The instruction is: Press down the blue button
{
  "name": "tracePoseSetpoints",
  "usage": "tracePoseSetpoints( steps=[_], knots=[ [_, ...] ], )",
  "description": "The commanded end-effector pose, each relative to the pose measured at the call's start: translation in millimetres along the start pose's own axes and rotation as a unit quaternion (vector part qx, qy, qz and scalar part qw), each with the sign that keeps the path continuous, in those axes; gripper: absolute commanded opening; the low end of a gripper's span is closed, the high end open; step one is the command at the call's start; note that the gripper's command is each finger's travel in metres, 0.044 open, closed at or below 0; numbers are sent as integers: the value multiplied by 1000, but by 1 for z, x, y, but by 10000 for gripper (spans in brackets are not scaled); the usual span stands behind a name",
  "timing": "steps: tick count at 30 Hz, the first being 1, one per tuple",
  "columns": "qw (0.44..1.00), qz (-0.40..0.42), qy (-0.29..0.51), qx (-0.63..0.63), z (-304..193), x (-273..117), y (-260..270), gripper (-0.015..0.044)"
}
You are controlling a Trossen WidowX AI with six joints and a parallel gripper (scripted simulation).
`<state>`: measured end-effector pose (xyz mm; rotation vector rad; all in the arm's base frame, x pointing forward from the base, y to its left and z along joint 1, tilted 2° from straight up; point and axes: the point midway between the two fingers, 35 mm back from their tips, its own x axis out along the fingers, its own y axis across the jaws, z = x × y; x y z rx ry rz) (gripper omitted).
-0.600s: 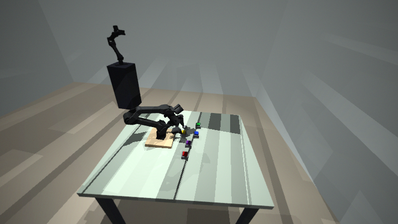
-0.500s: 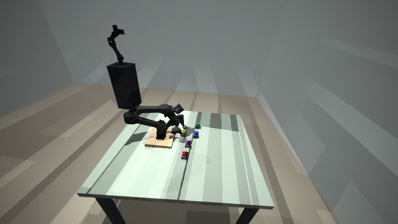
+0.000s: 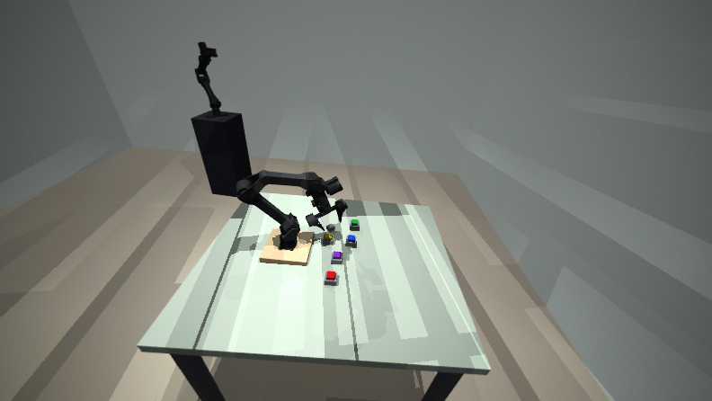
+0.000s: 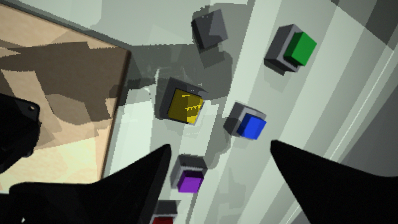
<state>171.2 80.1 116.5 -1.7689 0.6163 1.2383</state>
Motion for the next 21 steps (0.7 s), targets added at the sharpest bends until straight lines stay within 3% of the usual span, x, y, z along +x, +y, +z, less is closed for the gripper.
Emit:
tracePoseSetpoints(
  steps=[1,10,17,21],
  knots=[
    [904,74,12,421,-14,-9,-44,400],
    [719,120,56,682,-30,-2,-77,400],
    [542,134,99,824,-41,8,-96,400],
    [521,135,104,836,-42,9,-98,400]
  ],
)
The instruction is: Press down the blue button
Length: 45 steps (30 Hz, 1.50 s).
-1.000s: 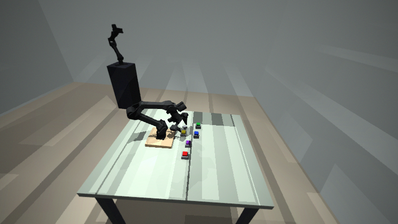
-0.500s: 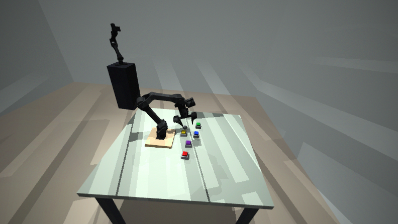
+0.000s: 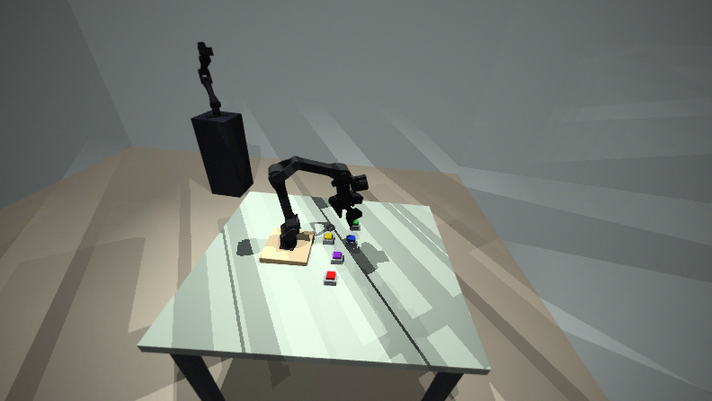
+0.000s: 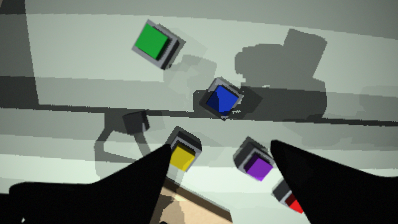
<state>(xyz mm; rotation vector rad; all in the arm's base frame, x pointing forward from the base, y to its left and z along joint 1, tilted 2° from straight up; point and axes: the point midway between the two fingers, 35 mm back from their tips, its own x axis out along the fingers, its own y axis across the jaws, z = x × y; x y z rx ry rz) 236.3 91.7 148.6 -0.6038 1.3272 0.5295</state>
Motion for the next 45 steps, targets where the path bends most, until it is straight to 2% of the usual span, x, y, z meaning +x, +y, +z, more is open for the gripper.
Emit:
tracePoseSetpoints(
  steps=[1,14,16,21,28,29,45],
  knots=[
    [945,24,50,321,27,5,-22,400],
    [945,24,50,321,27,5,-22,400],
    [945,24,50,321,27,13,-22,348],
    [945,24,50,321,23,64,-18,216],
    [945,24,50,321,22,66,-18,32],
    [945,24,50,321,22,66,-18,20],
    [945,24,50,321,22,78,-17,20]
  ],
)
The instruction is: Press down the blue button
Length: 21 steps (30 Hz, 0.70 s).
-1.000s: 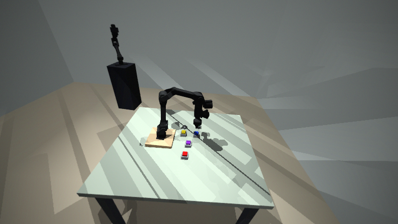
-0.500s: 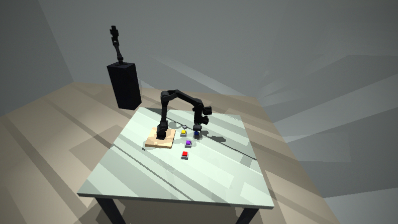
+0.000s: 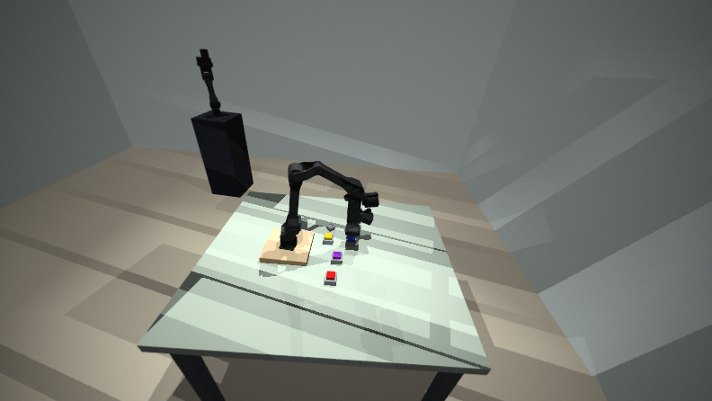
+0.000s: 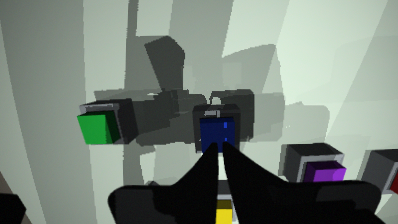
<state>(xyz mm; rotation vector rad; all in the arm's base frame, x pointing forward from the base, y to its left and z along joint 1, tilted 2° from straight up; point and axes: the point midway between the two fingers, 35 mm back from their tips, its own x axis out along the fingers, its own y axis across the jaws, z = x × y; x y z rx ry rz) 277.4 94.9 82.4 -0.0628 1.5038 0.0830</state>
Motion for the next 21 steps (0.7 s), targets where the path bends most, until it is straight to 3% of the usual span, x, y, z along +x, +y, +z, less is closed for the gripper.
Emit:
tracePoseSetpoints(
  steps=[1,21],
  knots=[
    [1000,1,4,2,-1,8,0,20],
    [1000,1,4,2,-2,28,0,20]
  ],
)
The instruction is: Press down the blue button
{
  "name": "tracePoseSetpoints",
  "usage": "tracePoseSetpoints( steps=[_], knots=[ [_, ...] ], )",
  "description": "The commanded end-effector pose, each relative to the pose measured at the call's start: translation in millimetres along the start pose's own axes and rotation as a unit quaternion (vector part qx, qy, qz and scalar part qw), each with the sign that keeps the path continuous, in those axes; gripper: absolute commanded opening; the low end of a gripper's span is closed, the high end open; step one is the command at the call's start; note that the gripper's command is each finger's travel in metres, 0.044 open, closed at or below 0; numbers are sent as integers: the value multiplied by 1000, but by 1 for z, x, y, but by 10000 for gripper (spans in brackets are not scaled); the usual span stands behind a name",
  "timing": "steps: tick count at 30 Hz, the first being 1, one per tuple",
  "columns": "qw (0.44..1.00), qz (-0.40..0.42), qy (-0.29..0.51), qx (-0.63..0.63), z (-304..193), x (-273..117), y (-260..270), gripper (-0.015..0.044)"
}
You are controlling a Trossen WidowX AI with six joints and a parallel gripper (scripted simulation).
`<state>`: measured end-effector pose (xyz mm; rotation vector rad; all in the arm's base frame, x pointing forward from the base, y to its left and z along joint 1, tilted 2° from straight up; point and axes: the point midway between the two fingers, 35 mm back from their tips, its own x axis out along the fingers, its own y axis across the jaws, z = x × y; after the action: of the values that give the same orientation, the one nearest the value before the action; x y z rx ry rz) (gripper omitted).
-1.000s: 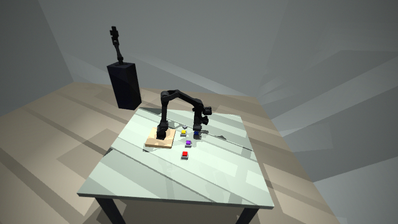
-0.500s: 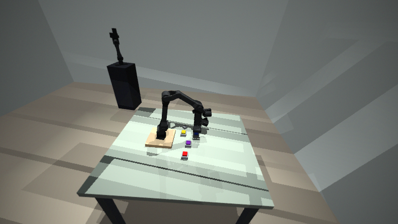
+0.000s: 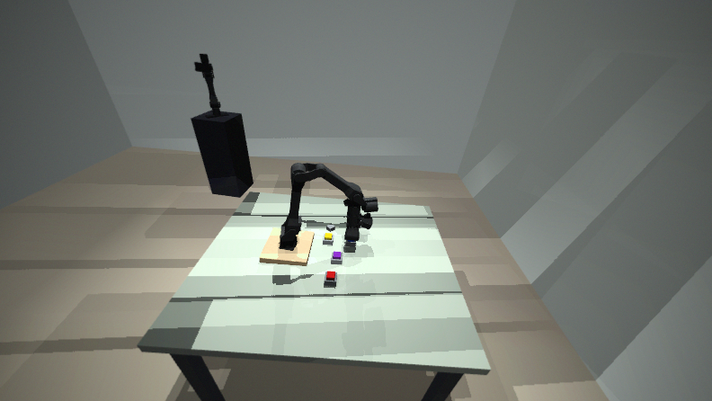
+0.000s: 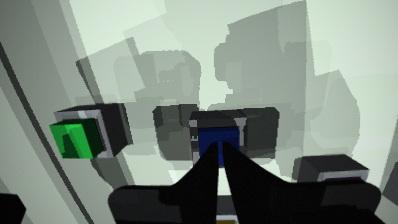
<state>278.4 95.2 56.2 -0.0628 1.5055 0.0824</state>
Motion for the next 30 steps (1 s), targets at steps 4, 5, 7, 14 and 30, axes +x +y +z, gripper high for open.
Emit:
tracePoseSetpoints(
  steps=[4,5,7,14,30],
  knots=[
    [1000,2,3,2,-2,2,0,20],
    [1000,2,3,2,-2,2,0,20],
    [1000,2,3,2,-2,2,0,20],
    [1000,1,1,1,0,-10,0,20],
    [1000,7,4,-5,-35,-88,116,309]
  ],
)
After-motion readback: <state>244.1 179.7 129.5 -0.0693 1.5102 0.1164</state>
